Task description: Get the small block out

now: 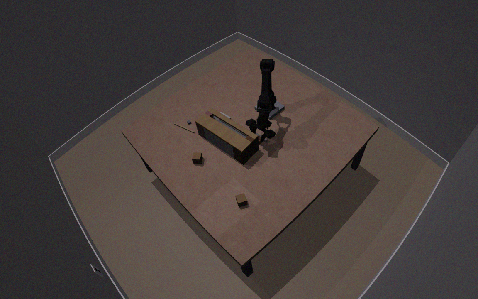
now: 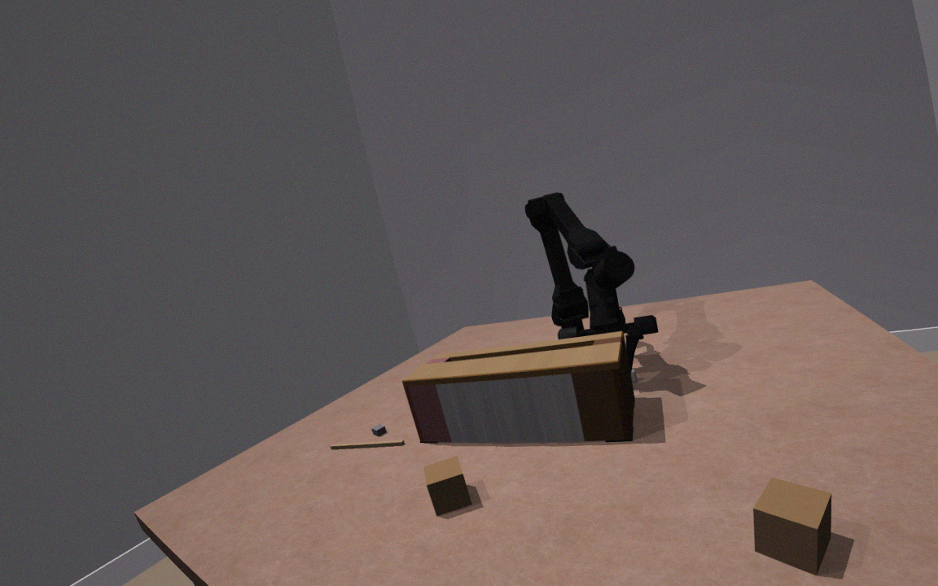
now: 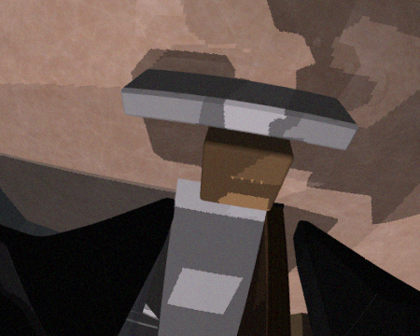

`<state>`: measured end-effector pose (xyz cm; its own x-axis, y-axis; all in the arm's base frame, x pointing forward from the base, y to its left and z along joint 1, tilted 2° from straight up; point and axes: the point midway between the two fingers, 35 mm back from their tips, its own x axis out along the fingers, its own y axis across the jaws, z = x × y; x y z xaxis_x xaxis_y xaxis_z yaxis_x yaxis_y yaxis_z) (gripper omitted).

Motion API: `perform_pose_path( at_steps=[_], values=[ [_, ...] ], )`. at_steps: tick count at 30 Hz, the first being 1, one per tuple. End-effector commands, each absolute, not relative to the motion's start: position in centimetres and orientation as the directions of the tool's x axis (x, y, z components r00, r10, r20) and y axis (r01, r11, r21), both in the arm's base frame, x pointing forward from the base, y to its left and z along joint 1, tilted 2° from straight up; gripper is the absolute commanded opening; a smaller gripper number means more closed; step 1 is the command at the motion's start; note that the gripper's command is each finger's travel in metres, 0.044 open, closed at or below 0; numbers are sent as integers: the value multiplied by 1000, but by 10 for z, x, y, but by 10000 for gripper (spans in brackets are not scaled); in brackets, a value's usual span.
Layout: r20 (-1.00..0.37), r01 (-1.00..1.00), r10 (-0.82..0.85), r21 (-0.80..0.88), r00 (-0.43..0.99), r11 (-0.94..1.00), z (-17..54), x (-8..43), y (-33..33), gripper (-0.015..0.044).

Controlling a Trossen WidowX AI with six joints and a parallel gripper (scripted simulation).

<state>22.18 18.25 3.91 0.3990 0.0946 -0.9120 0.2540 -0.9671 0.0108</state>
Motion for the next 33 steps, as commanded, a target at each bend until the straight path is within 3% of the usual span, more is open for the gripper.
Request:
perform_pose_path(
  at_steps=[1, 15, 23, 25, 27, 33],
  values=[
    [-915, 255, 90, 15, 394, -967, 31, 220, 181, 285],
    [-915, 255, 90, 15, 394, -967, 12, 217, 179, 285],
    [-915, 255, 90, 15, 394, -967, 12, 217, 179, 75],
    [-915, 255, 90, 15, 394, -967, 12, 217, 179, 62],
    [-915, 256, 90, 15, 394, -967, 16, 218, 180, 9],
    [-914, 257, 91, 14, 395, -966, 52, 219, 182, 0]
  ],
)
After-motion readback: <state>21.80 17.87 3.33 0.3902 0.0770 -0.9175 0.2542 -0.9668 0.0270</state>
